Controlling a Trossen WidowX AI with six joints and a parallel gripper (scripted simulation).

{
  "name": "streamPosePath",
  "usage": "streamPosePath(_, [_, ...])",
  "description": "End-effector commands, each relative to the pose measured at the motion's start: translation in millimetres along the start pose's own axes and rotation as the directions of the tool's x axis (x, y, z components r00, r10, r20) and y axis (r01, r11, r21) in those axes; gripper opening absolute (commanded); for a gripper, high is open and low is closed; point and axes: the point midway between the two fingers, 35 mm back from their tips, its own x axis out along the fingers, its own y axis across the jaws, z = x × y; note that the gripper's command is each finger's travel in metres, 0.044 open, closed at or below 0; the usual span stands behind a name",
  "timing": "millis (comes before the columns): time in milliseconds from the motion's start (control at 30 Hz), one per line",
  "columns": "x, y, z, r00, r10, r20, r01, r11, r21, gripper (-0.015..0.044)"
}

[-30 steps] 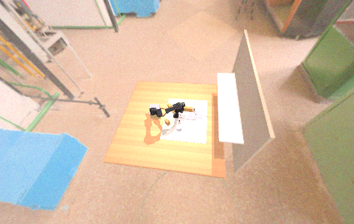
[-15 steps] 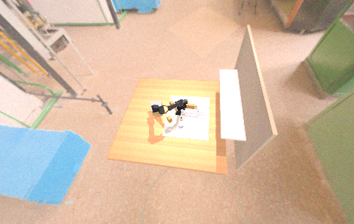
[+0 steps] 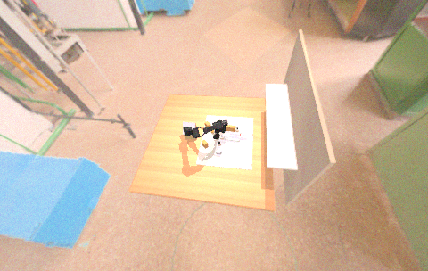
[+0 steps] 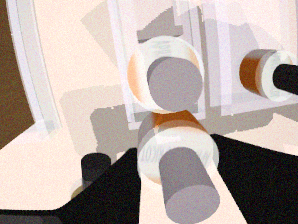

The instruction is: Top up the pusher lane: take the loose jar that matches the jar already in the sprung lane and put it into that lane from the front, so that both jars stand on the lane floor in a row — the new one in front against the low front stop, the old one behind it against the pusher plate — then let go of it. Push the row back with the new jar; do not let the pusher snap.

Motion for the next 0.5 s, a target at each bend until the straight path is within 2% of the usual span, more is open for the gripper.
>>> streamPosePath(0, [-3.0, -0.4, 12.1, 1.000, 0.001, 0.026, -0.002, 1.000, 0.017, 0.0000])
streamPosePath(467, [-3.8, -0.7, 18.9, 1.000, 0.001, 0.026, -0.002, 1.000, 0.017, 0.0000])
